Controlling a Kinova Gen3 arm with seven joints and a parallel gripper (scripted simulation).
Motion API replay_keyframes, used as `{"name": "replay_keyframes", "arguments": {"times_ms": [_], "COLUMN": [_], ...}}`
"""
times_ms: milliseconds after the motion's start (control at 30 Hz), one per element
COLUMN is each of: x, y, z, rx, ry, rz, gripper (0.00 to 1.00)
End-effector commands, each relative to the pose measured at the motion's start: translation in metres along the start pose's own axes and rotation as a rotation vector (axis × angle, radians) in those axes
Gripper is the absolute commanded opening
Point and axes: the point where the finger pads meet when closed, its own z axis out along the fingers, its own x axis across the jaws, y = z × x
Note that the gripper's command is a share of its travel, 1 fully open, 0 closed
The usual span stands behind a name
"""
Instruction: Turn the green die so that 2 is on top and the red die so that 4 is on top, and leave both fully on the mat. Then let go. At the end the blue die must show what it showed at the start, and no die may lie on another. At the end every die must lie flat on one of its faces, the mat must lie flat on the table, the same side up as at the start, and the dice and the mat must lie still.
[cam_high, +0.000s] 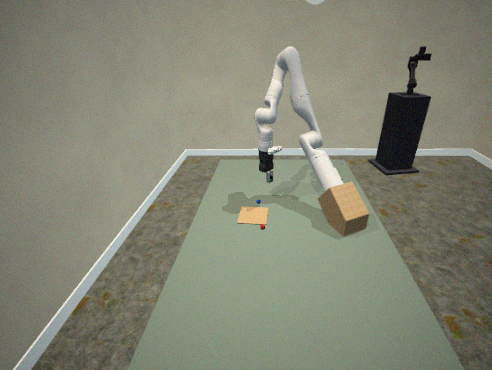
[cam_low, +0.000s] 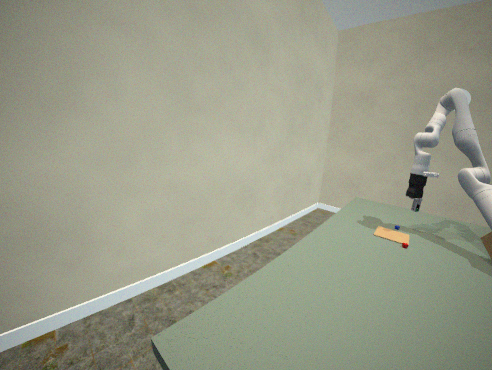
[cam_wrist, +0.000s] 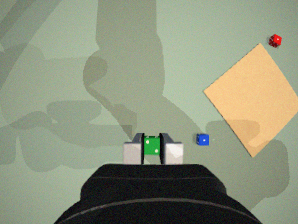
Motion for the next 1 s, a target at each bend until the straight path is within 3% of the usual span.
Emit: {"name": "replay_keyframes", "arguments": {"times_ms": [0,400,633,967], "x": [0.002,0.003,0.025,0.127], "y": [0.000,-0.001,-0.007,-0.051], "z": [-0.001,-0.002,-0.008,-0.013], "rx": [0.000,-0.001,-0.005,-0.006], "ry": [0.005,0.005,0.001,0.003], "rz": [-0.002,0.007,0.124,0.599], "gripper": [0.34,0.34,0.34,0.34]}}
